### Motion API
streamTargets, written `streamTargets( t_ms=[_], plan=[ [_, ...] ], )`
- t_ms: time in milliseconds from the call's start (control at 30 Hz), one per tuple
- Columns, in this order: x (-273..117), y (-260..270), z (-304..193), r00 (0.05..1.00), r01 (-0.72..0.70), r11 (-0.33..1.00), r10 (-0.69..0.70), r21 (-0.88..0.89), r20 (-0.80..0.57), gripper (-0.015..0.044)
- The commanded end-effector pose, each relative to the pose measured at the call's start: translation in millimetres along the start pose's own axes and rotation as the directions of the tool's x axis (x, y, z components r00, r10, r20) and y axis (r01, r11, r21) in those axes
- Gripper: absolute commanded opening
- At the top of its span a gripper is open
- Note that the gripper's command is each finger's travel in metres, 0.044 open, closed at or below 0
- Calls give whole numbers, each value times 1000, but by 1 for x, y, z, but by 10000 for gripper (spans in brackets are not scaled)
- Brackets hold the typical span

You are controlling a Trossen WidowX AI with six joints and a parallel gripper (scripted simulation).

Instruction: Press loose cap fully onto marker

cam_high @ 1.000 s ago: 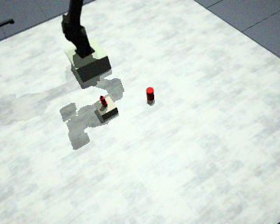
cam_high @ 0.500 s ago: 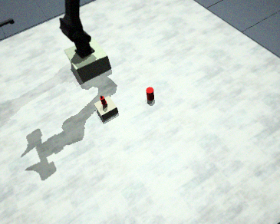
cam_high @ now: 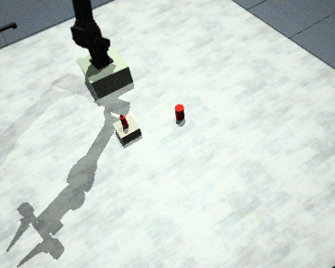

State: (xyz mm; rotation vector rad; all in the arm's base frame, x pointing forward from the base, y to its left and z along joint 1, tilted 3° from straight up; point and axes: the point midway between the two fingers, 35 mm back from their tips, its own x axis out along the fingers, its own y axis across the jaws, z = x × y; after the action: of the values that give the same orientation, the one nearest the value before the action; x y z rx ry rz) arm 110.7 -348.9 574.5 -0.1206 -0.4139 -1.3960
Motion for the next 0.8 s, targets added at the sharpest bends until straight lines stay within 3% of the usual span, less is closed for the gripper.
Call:
streamTargets(
  t_ms=[0,333,767],
  plan=[
    [-2,52,-56,976,-149,988,140,-44,-168,245],
    [-51,160,-161,786,-482,872,389,-82,-480,245],
    [-190,257,-273,333,-857,515,514,-27,-790,245]
  ],
)
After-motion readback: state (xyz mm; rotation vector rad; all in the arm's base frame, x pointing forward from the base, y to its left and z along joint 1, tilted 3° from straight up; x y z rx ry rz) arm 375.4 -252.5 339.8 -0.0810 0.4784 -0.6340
